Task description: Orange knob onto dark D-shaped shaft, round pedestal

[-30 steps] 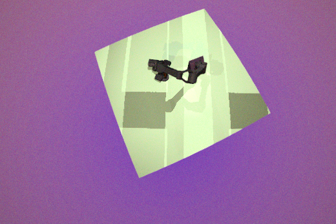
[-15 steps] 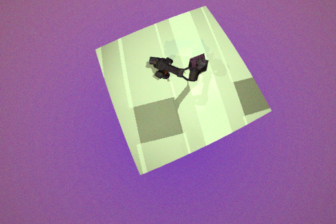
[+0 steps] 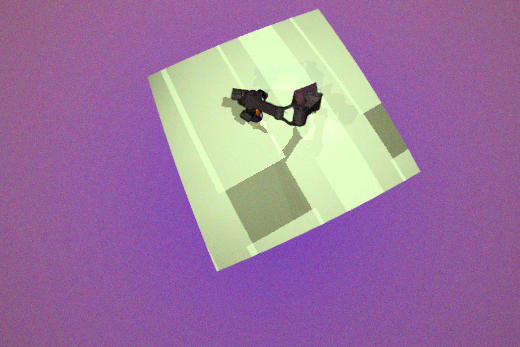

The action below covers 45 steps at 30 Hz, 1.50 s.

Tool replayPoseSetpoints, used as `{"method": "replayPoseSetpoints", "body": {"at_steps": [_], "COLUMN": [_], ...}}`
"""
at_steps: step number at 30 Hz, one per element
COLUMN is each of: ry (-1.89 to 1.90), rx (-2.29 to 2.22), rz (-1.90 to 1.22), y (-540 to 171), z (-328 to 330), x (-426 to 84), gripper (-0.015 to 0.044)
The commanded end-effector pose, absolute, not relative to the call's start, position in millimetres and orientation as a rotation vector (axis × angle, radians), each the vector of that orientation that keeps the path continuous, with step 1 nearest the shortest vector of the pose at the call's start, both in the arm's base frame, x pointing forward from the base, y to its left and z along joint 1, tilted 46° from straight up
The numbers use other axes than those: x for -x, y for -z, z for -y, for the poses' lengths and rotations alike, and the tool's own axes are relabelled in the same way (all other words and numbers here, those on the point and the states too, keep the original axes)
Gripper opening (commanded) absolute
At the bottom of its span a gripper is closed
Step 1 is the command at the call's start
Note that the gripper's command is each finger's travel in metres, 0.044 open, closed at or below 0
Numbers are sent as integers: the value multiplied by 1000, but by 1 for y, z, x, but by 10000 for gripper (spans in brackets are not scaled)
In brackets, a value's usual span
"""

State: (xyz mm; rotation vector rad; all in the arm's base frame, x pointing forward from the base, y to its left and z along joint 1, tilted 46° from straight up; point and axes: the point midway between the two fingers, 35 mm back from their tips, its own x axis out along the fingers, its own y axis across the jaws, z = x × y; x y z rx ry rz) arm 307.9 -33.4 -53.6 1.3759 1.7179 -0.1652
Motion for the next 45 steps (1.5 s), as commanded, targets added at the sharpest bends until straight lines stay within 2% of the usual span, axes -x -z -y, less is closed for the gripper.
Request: {"method": "replayPoseSetpoints", "body": {"at_steps": [1,33,45], "ry": [167,164,164], "rx": [-1380,-1368,-1368], "rz": [-1718,-1713,-1713], "y": [54,64,64], "z": [33,22,22], "x": [-308,-308,-308], "gripper": [0,0,315]}}
